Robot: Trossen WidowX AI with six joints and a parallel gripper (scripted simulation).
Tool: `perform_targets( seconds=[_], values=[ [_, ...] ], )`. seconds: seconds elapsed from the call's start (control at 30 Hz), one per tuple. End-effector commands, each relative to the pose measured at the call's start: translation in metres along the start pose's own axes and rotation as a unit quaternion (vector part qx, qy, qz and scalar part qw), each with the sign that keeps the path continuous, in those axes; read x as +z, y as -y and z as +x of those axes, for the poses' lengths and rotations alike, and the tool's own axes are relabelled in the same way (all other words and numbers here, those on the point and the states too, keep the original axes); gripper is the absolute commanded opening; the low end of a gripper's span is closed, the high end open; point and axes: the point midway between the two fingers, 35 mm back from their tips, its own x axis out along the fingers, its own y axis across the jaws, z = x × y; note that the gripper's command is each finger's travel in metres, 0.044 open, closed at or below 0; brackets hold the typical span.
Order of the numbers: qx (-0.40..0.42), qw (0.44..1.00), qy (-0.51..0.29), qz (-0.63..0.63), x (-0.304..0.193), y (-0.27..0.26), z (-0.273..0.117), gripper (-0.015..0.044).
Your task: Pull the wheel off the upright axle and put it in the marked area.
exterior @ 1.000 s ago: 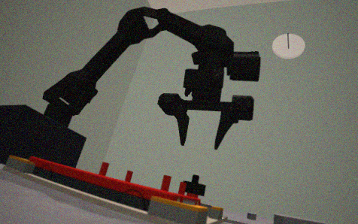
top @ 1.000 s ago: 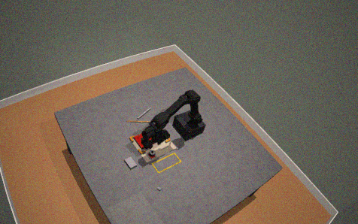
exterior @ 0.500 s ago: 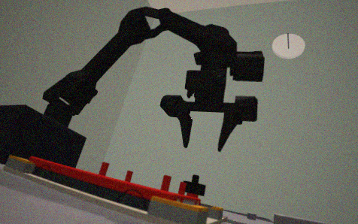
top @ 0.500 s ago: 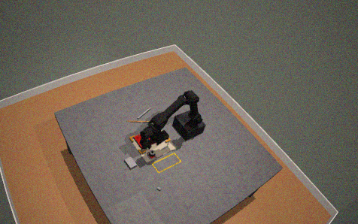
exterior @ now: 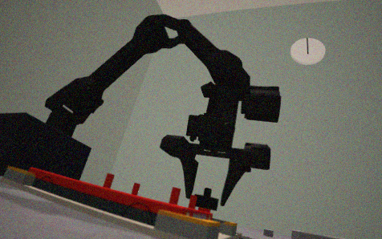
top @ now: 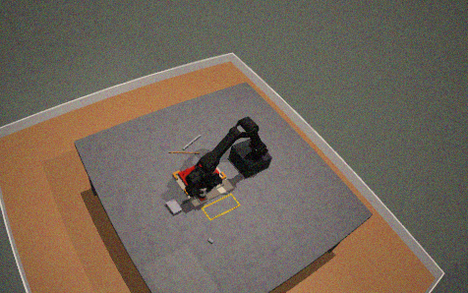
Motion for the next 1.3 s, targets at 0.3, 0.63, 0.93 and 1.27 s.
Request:
perform_targets(
  seconds=[0.3, 0.63, 0.93, 1.27],
  values=[
    [-0.001, 1.000, 0.000, 0.000, 0.0001, 0.0004, -0.0001, 0.0135],
    [-0.001, 1.000, 0.000, 0.000, 0.0001, 0.0003, -0.0028, 0.0000],
    [0.000, 1.000, 0.000, 0.000, 0.0001, 0.0002, -0.0058, 0.0000],
    [0.000, 1.000, 0.000, 0.001, 0.0001, 0.0000, -0.0091, 0.0000]
  ],
)
